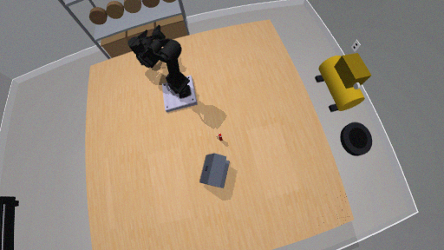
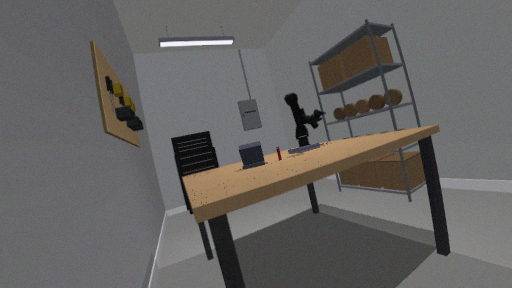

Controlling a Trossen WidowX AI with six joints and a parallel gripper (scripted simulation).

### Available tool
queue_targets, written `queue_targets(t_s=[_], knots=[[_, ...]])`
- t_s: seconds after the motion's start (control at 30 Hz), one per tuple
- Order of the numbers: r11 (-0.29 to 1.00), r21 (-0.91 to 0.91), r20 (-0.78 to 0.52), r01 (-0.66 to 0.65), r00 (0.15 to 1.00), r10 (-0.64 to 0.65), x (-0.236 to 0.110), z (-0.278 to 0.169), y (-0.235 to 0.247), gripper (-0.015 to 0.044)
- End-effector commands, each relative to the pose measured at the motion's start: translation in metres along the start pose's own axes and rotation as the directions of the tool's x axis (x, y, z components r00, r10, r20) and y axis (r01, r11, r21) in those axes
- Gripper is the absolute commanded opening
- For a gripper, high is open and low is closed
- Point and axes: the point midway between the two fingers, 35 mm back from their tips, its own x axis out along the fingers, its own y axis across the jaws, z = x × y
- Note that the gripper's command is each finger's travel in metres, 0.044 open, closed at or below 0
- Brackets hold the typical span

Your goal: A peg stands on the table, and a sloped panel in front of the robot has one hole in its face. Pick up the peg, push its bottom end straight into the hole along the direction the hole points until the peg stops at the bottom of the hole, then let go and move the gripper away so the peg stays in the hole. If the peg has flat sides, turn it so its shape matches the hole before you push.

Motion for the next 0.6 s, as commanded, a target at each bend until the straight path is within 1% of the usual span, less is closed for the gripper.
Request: queue_targets(t_s=[0.0,0.33,0.57], knots=[[0.995,-0.07,-0.01,0.069,0.998,-0.07,-0.007,-0.006,-0.018,0.044],[0.942,-0.212,-0.031,0.26,0.962,-0.272,-0.033,-0.015,-0.064,0.044],[0.873,-0.332,-0.035,0.358,0.92,-0.391,-0.057,-0.019,-0.091,0.044]])
